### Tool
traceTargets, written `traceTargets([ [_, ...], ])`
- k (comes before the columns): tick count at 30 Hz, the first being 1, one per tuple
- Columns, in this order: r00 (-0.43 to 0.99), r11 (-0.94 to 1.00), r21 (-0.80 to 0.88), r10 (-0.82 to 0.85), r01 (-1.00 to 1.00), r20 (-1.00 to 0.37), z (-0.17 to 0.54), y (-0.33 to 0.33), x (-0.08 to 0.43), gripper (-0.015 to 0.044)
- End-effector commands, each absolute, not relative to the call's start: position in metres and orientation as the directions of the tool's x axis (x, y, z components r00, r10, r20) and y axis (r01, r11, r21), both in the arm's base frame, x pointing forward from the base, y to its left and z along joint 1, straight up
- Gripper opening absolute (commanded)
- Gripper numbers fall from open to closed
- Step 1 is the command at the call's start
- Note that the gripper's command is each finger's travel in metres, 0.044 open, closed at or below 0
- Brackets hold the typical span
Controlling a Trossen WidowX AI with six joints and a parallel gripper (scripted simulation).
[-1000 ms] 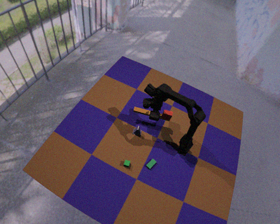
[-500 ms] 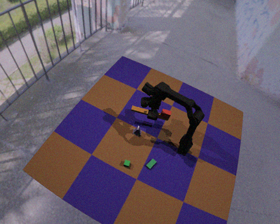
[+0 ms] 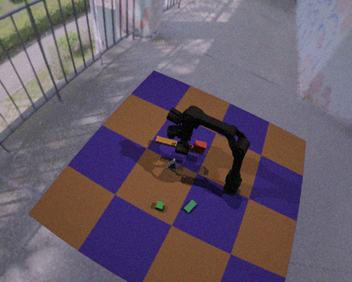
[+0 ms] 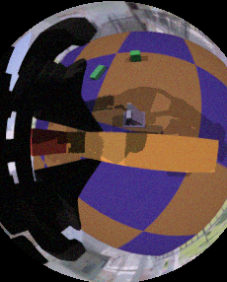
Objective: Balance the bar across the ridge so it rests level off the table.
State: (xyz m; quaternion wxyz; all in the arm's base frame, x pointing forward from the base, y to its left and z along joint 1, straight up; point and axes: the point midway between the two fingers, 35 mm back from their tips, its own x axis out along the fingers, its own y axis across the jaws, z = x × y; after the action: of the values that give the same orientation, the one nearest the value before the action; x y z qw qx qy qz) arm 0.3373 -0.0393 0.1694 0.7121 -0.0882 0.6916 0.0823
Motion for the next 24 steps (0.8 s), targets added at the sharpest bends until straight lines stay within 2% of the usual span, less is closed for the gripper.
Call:
traceTargets([
  [1, 0.037, 0.971, -0.011, -0.003, -0.239, -0.999, 0.172, -0.026, 0.346, 0.0000],
  [24, 0.039, 0.968, -0.006, 0.004, -0.249, -0.999, 0.170, 0.038, 0.372, 0.0000],
])
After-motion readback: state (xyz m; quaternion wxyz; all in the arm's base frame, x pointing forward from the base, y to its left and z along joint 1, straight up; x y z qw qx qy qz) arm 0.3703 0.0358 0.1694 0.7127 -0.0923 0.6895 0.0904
